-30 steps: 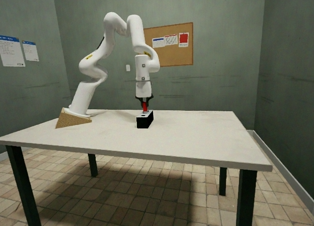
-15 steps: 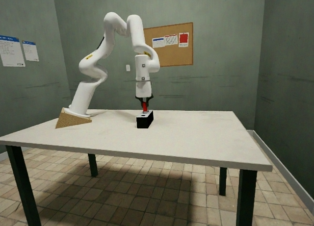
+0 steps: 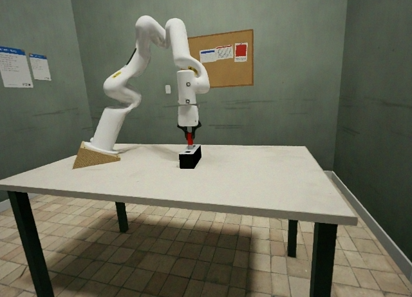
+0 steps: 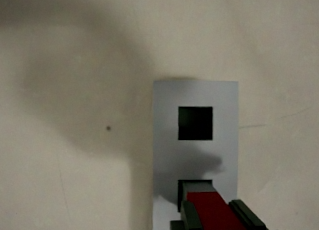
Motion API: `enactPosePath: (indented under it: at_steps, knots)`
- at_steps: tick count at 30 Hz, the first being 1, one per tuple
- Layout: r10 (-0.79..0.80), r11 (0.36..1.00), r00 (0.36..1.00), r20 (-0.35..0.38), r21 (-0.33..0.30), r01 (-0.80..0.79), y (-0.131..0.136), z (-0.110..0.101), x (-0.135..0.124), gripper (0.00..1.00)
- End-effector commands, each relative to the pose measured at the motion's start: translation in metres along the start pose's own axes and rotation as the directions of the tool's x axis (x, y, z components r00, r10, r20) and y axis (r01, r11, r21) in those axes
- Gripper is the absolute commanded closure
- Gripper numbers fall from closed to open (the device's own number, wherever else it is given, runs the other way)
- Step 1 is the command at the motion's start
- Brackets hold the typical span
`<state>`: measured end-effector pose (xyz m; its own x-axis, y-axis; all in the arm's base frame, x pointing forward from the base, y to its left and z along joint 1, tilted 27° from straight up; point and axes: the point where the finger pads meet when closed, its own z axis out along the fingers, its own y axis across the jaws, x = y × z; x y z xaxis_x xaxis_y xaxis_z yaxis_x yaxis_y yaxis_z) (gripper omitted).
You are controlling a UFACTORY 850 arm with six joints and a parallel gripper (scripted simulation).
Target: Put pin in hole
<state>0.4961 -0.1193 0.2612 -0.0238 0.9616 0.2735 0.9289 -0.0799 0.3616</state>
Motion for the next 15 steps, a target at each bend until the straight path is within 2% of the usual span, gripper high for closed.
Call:
enactPosePath:
  at_steps: [1, 7, 8, 15]
  knots:
    - [0.000, 1.000, 1.000, 0.001, -0.001, 0.000, 0.0007, -0.0013, -0.0001, 1.00]
    - [0.000, 1.000, 1.000, 0.001, -0.001, 0.000, 0.0007, -0.0013, -0.0001, 1.00]
    - [0.000, 1.000, 1.000, 0.000, -0.001, 0.000, 0.0013, -0.0111, 0.0000, 1.00]
    - [0.000, 1.000, 1.000, 0.000, -0.001, 0.000, 0.0013, -0.0111, 0.0000, 1.00]
